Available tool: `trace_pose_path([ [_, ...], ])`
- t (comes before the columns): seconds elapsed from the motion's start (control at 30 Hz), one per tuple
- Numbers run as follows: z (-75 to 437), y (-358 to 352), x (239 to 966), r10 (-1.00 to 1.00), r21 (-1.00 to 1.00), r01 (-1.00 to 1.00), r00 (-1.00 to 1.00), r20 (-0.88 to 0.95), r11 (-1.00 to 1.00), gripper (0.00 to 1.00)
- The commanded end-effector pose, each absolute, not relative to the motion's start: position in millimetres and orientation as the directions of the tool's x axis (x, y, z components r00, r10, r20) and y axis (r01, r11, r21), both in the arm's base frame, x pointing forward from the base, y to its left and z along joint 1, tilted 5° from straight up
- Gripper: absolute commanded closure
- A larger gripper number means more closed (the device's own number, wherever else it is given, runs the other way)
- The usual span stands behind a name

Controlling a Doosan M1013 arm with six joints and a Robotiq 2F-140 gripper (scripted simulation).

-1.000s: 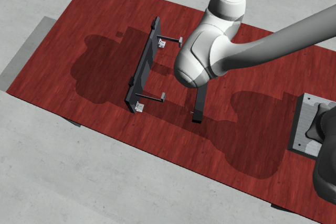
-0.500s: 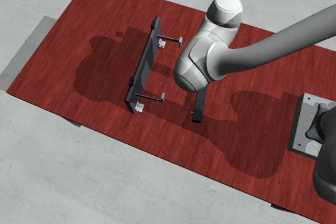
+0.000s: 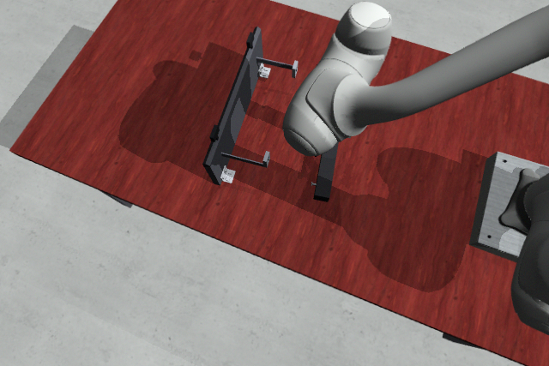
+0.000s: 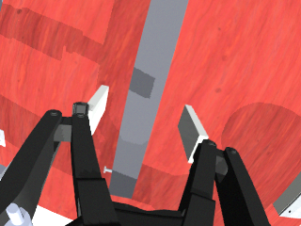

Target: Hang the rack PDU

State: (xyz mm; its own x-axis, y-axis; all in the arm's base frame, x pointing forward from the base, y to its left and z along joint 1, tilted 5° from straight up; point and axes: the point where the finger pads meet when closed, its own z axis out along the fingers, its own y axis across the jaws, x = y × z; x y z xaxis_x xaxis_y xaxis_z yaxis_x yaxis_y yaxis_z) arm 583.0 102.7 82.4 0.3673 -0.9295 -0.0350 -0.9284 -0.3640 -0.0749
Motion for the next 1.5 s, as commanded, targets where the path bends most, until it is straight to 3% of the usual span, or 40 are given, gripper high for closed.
trace_pose_path([
  [0.0, 61.7, 104.0, 584.5, -0.929, -0.075, -0.928, 0.367, -0.035, -0.364, 0.45],
  [0.4, 22.9, 106.4, 586.7, -0.929, -0.075, -0.928, 0.367, -0.035, -0.364, 0.45],
  [1.47, 21.9, 106.4, 586.8, -0.929, -0.075, -0.928, 0.367, -0.035, -0.364, 0.45],
])
